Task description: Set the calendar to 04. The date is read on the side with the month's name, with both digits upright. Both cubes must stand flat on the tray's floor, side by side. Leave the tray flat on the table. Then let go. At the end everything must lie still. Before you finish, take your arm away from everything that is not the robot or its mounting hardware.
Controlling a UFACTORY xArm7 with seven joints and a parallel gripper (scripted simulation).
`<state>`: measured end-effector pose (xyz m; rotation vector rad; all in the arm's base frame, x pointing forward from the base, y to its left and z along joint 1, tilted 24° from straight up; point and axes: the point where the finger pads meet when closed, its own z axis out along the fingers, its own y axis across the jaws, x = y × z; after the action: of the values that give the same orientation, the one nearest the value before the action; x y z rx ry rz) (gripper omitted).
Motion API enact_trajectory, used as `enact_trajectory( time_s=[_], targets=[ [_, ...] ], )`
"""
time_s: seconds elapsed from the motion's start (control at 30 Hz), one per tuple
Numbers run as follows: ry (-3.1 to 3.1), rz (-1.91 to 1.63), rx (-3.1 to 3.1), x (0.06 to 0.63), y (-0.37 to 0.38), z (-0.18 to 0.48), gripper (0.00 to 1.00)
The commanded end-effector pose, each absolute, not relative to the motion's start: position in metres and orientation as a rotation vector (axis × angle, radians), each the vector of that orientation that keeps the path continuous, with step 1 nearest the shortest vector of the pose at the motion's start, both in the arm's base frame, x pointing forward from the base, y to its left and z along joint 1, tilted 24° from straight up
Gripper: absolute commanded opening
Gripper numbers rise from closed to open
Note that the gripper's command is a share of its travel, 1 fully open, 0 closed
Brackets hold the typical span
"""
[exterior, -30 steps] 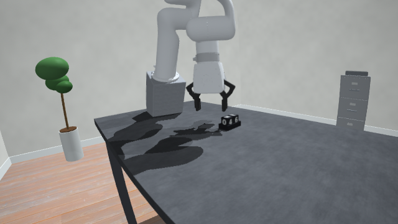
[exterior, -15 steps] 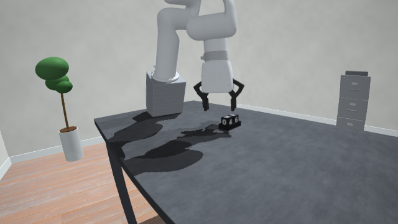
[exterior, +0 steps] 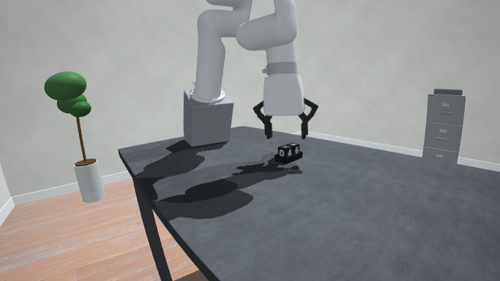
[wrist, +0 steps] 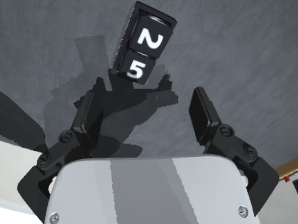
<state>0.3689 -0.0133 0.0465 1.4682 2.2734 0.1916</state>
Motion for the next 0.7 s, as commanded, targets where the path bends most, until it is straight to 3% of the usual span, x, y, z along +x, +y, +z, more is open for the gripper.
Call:
enact_trajectory(
  time_s=[0.0, 0.67],
  targets=[
    [2.29, 0.157, 1.483, 0.376, -0.01, 0.05, 1.0],
    [2.29, 0.157, 1.483, 0.393, -0.004, 0.059, 1.0]
  ],
)
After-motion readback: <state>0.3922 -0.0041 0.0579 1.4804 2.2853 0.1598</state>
